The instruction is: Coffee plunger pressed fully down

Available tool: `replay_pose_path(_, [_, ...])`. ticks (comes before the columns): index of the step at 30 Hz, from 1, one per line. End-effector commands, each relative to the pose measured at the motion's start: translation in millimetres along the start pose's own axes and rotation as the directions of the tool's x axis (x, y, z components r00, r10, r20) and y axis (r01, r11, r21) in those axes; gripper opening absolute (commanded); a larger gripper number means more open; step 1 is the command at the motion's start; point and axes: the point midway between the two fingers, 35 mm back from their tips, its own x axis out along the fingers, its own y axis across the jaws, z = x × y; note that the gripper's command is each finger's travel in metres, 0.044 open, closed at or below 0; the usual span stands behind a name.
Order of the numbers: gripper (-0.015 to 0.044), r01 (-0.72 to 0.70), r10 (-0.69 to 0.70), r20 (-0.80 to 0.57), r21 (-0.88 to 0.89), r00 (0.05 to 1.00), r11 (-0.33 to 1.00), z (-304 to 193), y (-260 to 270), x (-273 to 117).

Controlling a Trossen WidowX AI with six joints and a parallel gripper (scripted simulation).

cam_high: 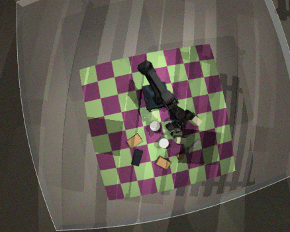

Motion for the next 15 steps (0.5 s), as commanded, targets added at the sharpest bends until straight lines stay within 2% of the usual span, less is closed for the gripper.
replay_pose_path(1, [0.0122, 0.004, -0.003, -0.059, 0.006, 0.998, 1.0, -24, 0, 9])
replay_pose_path(15, [0.0122, 0.003, -0.003, -0.058, 0.006, 0.998, 1.0, -43, 0, 22])
